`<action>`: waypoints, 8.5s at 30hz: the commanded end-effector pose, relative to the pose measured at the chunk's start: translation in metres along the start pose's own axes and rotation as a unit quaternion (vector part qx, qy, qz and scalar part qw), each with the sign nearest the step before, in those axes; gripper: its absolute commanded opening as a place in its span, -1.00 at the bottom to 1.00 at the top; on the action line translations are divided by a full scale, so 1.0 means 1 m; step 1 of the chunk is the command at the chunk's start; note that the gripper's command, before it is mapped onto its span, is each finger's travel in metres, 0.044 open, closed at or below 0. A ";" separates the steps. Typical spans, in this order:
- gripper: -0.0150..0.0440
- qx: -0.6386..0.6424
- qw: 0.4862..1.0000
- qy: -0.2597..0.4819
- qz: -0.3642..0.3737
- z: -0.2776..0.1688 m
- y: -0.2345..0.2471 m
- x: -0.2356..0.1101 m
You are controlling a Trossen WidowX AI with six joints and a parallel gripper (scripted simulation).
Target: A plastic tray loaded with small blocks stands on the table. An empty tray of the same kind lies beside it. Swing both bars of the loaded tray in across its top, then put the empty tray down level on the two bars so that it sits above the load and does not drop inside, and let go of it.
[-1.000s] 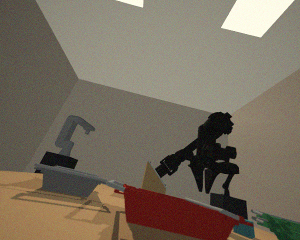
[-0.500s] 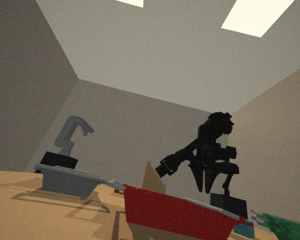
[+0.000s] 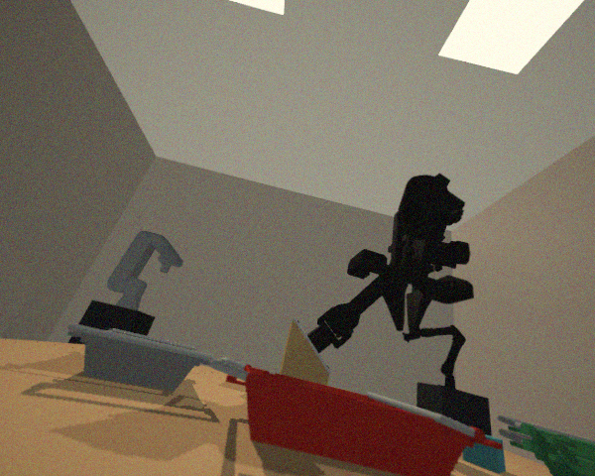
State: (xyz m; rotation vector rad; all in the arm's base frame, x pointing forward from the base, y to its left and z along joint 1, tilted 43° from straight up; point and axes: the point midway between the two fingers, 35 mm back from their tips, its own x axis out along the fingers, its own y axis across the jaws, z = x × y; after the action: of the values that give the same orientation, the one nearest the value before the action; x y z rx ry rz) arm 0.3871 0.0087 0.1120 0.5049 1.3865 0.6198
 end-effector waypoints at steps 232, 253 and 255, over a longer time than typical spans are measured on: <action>1.00 -0.111 0.994 0.014 -0.004 -0.260 -0.312 0.121; 0.45 -0.111 0.994 0.014 -0.004 -0.261 -0.310 0.136; 0.35 -0.111 0.994 0.014 -0.004 -0.261 -0.310 0.136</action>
State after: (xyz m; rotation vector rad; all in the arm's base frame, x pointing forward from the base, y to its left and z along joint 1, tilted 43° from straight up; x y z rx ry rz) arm 0.1700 -0.1397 -0.2258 0.3068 1.3294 0.7723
